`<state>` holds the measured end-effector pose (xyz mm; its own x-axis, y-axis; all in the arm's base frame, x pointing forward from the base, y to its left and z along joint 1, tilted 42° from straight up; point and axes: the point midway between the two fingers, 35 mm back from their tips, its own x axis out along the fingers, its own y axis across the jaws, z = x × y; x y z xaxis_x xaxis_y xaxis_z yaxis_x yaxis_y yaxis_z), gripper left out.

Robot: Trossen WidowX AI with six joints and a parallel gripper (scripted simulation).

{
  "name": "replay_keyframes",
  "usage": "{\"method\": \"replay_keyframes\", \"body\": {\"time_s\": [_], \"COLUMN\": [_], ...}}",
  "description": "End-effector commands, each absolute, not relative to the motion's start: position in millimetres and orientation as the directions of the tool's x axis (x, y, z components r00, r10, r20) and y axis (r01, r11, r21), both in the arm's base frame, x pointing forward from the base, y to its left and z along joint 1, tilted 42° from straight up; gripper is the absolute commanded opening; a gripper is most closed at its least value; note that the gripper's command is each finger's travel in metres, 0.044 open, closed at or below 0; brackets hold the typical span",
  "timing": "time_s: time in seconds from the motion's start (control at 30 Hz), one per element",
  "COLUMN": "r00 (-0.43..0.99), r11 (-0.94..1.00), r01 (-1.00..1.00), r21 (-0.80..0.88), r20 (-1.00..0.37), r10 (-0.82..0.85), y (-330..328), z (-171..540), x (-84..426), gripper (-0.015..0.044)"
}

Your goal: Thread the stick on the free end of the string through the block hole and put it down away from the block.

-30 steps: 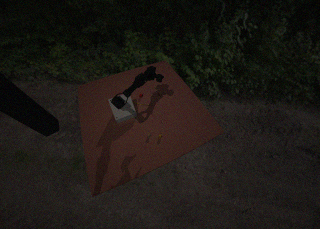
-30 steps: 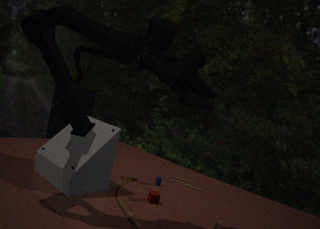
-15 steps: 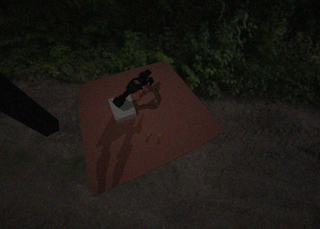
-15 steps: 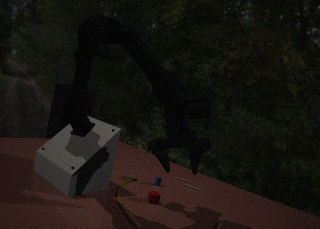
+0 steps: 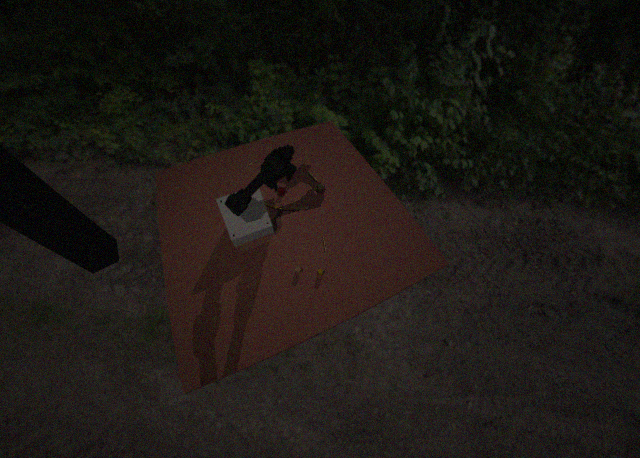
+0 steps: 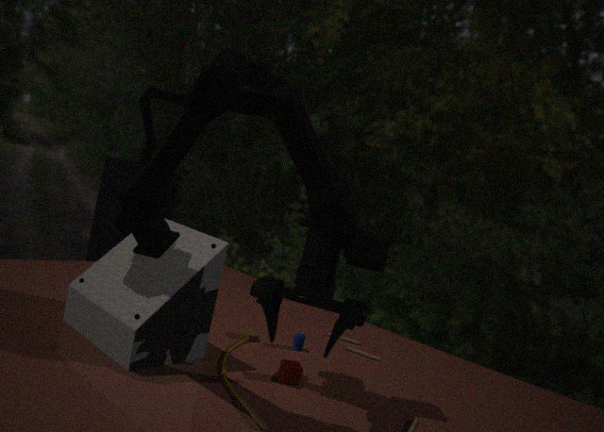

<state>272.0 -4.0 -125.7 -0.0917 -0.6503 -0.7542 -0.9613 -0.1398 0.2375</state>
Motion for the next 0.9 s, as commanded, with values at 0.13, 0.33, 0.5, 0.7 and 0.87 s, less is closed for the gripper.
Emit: {"method": "replay_keyframes", "body": {"time_s": [0.13, 0.33, 0.5, 0.7, 0.87], "r00": [-0.094, -0.093, -0.093, -0.093, -0.093], "r11": [-0.143, -0.141, -0.141, -0.141, -0.141], "r01": [-0.959, -0.96, -0.96, -0.96, -0.96], "r21": [0.245, 0.241, 0.241, 0.241, 0.241], "r20": [-0.751, -0.753, -0.753, -0.753, -0.753], "r10": [-0.653, -0.651, -0.651, -0.651, -0.651], "y": [-3.9, -3.5, -3.5, -3.5, -3.5], "z": [-125.8, -126.0, -126.0, -126.0, -126.0], "x": [272.0, 272.1, 272.1, 272.1, 272.1], "gripper": [0.0309, 0.0244, 0.0244, 0.0086, 0.0]}}
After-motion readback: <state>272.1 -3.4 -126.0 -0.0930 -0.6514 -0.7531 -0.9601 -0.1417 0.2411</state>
